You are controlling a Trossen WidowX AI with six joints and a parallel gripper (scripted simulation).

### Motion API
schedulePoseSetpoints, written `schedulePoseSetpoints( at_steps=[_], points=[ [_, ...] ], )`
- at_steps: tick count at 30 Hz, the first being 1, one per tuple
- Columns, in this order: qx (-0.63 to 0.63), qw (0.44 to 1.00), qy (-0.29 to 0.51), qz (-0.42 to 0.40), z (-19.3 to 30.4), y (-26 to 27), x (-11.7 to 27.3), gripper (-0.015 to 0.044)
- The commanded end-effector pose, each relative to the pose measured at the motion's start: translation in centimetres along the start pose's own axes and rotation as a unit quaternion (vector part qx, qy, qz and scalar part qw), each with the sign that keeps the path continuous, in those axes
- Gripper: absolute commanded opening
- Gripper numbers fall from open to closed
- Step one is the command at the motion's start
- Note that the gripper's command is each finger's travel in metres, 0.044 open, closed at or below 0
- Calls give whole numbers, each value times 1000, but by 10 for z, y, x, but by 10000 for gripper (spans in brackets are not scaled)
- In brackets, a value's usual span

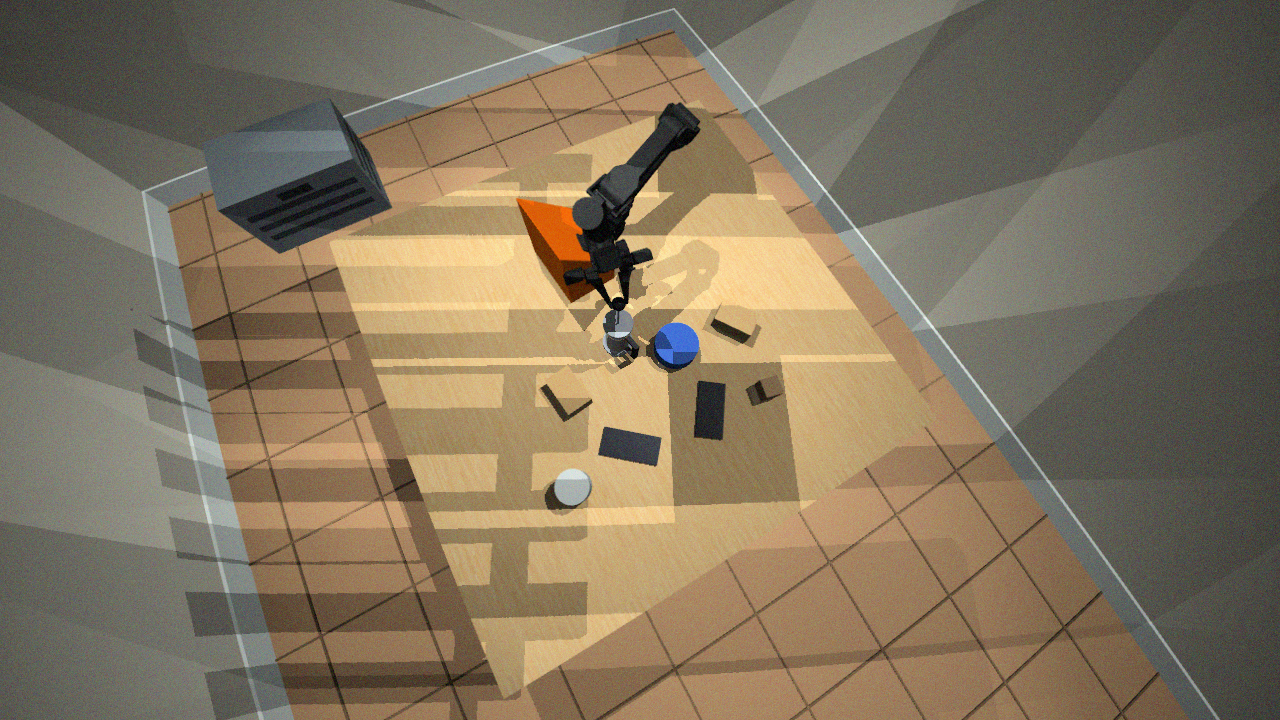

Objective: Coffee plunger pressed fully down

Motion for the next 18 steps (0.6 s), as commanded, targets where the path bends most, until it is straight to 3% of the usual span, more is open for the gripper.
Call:
schedulePoseSetpoints(
  at_steps=[1, 18],
  points=[
    [-7, 1000, 13, 10, 14, -6, -8, 129],
    [-6, 1000, 13, 11, 34, -14, -26, 129]
  ],
)
Point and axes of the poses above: the point midway between the two fingers, 35 mm back from their tips, its own x axis back along the fingers, its own y axis across the jaws, z = x × y, the point moved 5 cm from there along x, back along the fingers, and after that the axes turned 13 degrees about -x, right-handed, at the moved point
